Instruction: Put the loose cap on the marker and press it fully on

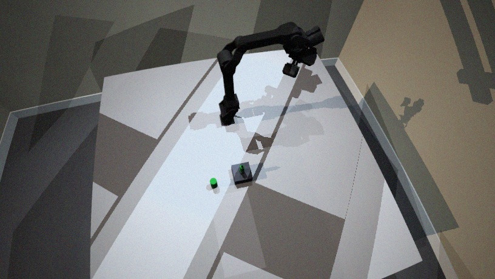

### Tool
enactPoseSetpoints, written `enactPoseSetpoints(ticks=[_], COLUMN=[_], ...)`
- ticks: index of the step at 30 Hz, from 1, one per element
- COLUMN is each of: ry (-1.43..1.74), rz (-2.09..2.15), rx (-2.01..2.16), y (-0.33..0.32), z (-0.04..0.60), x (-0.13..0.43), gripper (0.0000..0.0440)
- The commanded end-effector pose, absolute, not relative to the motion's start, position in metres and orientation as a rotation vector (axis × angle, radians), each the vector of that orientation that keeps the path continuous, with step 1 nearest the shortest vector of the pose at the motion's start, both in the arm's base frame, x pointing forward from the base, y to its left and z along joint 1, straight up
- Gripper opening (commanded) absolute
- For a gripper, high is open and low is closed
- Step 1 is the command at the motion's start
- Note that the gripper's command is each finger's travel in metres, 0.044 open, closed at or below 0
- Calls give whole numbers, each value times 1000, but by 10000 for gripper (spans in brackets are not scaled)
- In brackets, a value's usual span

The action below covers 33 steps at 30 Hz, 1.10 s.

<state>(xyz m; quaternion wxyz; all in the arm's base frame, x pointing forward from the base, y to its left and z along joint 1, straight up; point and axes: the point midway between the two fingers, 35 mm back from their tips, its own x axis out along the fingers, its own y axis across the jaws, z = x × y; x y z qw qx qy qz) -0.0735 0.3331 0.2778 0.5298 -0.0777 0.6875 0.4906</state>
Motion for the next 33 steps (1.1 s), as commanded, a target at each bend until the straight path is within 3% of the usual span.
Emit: enactPoseSetpoints(ticks=[1,33], ry=[1634,1585], rz=[1149,925], rx=[-160,22], y=[335,322], z=[280,283], x=[-59,62], gripper=[334,334])
